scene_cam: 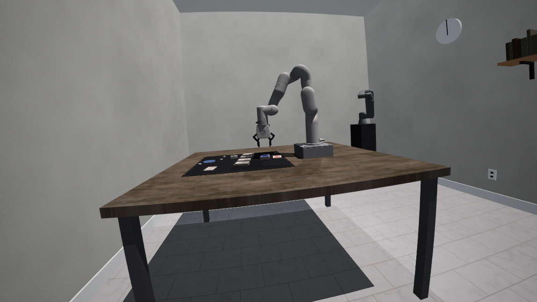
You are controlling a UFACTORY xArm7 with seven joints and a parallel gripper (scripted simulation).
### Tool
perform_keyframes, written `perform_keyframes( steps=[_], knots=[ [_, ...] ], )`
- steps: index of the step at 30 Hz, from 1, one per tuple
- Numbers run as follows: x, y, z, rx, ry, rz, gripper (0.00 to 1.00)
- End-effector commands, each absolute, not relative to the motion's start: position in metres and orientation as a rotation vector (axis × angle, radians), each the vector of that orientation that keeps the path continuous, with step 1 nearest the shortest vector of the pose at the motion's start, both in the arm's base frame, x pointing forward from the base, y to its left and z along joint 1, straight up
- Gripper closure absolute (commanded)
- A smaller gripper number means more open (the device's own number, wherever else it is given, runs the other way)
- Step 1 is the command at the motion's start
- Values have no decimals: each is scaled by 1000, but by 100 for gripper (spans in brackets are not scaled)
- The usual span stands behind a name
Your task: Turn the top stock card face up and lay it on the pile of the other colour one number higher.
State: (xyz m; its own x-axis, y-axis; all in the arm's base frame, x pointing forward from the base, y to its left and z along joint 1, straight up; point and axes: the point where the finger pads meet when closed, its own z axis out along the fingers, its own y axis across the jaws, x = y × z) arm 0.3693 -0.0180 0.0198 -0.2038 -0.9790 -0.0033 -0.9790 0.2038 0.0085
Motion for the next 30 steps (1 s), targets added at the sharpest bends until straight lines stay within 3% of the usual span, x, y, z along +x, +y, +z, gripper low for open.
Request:
perform_keyframes(
  steps=[1, 30],
  knots=[
    [371, -18, 20, 1982, -2437, -9, 13],
    [371, -18, -24, 1982, -2437, -9, 13]
  ],
)
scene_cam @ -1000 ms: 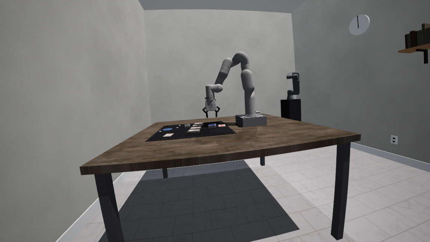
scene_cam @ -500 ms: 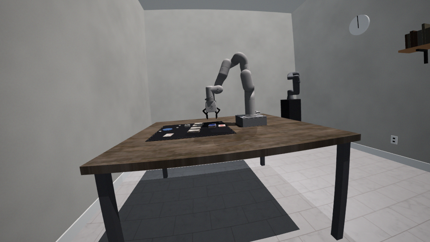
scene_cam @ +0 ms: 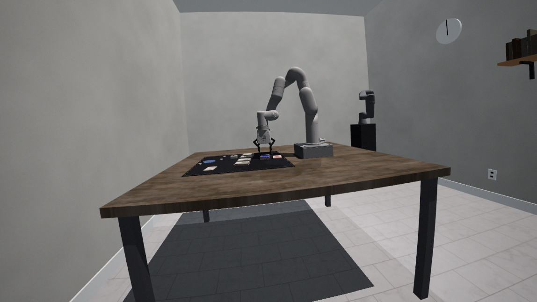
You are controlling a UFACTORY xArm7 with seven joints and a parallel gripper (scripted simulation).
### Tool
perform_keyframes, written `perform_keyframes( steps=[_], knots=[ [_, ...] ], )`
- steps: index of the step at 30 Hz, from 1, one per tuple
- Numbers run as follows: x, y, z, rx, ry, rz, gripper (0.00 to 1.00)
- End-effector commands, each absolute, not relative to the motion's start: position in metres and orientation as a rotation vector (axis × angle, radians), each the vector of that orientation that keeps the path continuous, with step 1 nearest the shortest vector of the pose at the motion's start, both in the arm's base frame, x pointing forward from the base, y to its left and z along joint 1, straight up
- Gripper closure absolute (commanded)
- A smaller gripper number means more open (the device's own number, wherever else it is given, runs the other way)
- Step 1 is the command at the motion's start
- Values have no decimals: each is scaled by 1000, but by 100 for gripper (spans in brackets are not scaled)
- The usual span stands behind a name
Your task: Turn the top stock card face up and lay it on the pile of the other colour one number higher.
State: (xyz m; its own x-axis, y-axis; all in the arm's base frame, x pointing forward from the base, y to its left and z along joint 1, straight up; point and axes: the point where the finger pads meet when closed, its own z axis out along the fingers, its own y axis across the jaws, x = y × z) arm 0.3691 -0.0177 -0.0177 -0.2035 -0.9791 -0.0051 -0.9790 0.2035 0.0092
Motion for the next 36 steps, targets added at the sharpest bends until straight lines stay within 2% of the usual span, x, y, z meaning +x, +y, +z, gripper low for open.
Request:
perform_keyframes(
  steps=[1, 31, 32, 36],
  knots=[
    [371, -18, -26, 1982, -2437, -9, 13],
    [371, -18, -33, 1982, -2437, -9, 13],
    [371, -18, -33, 1982, -2437, -9, 27],
    [371, -18, -33, 1982, -2437, -9, 27]
  ],
)
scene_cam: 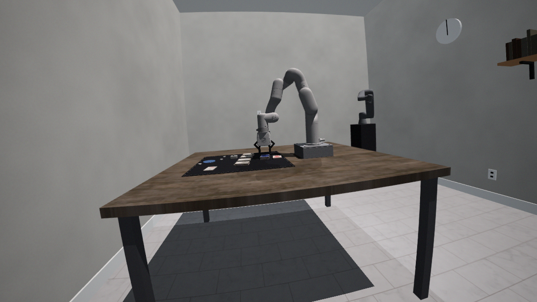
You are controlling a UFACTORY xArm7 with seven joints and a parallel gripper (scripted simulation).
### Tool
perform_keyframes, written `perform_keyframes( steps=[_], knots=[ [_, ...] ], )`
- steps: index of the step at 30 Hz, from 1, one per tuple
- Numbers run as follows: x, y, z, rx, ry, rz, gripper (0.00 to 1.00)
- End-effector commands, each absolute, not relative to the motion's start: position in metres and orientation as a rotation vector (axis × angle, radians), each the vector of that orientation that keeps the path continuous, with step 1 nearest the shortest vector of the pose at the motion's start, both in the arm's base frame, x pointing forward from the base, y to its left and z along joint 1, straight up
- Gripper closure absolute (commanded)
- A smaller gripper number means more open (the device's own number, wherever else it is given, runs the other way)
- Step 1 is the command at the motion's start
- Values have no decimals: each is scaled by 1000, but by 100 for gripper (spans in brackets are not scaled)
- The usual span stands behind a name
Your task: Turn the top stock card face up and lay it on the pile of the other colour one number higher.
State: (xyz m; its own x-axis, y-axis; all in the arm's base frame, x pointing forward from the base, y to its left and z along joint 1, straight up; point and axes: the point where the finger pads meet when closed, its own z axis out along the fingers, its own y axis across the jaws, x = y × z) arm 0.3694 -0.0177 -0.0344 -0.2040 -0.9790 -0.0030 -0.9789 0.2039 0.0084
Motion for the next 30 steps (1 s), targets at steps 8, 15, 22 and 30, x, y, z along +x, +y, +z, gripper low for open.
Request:
perform_keyframes(
  steps=[8, 15, 22, 30],
  knots=[
    [371, -18, -33, 1982, -2437, -9, 27],
    [371, -18, -33, 1982, -2437, -9, 27],
    [371, -18, -33, 1982, -2437, -9, 13],
    [371, -18, -33, 1982, -2437, -9, 13]
  ],
)
